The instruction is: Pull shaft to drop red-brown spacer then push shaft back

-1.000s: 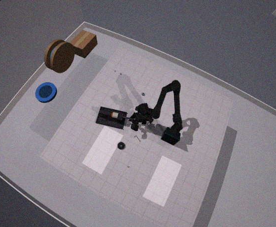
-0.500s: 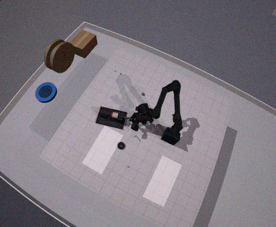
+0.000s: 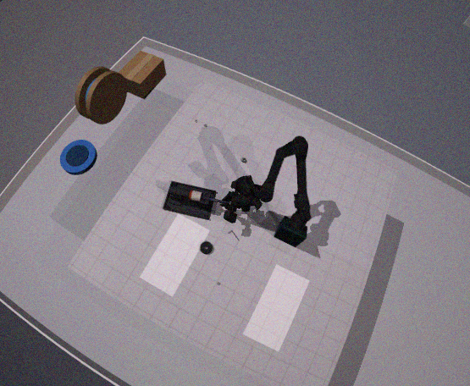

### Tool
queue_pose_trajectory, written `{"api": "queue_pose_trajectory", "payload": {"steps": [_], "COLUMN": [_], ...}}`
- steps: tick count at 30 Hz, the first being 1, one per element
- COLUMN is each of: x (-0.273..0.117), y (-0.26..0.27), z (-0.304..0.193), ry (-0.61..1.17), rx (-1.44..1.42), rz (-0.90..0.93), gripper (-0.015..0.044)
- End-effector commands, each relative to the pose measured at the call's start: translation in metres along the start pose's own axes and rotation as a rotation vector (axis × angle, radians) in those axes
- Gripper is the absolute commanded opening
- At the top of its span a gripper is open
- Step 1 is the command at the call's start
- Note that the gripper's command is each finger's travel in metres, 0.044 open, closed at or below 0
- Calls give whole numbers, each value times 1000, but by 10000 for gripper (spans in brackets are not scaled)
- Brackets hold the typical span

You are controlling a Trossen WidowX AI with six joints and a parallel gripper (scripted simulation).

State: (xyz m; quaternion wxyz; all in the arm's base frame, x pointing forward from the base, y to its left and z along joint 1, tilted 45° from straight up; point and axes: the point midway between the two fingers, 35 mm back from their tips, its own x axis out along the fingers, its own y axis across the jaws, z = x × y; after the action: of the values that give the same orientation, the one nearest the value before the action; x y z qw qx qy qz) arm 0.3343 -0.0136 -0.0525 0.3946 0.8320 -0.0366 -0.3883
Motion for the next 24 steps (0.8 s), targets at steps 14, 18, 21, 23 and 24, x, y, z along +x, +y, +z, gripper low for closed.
{"api": "queue_pose_trajectory", "payload": {"steps": [14, 18, 21, 23, 24], "x": [-2, -2, -3, -3, -3], "y": [0, 0, 0, 0, 0], "z": [2, 2, 2, 3, 3], "ry": [1, 1, 1, 1, 1], "rx": [-4, -4, -4, -4, -4], "rz": [-2, -2, -2, -2, -2], "gripper": [0, 0, 0, 0, 0]}}
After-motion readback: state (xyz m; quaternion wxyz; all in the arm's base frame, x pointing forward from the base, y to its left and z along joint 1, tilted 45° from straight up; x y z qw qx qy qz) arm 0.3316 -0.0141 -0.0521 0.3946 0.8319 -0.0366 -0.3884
